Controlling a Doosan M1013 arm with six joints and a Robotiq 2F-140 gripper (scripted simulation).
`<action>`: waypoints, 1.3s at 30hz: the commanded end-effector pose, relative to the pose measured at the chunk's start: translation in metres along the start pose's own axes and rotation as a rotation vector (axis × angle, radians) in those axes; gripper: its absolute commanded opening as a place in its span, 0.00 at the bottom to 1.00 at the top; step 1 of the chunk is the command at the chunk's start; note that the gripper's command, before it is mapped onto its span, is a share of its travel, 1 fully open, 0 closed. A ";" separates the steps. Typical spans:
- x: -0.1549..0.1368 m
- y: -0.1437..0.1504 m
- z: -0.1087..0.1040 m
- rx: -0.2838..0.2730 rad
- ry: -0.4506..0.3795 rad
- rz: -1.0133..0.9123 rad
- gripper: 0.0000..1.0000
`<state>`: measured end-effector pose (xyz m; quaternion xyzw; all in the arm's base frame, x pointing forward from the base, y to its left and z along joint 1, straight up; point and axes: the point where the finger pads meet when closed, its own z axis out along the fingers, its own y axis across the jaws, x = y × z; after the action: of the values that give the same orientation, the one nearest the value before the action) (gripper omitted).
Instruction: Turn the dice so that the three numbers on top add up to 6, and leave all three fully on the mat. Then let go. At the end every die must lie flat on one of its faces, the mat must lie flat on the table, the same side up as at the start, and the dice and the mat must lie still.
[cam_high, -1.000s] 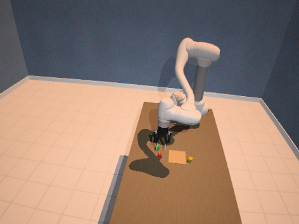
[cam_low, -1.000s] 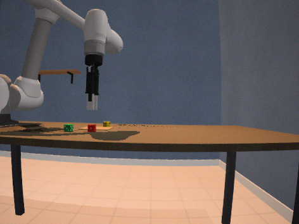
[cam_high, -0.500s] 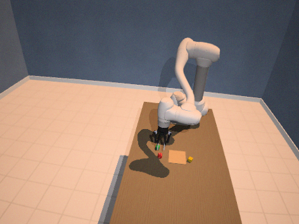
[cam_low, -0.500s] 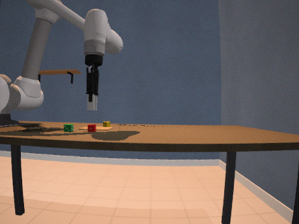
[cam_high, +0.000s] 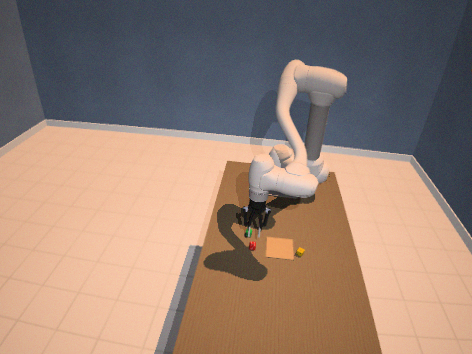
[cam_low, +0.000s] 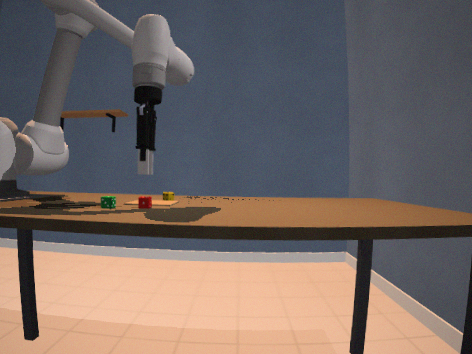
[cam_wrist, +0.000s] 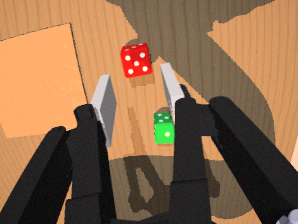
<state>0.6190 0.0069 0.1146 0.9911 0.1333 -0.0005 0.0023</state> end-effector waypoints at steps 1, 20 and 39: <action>0.000 0.000 0.000 0.000 0.000 0.000 0.28; 0.000 0.000 0.015 0.000 0.000 0.000 0.28; 0.000 0.000 0.041 0.000 0.000 0.000 0.28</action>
<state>0.6190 0.0071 0.0761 0.9911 0.1331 -0.0006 0.0024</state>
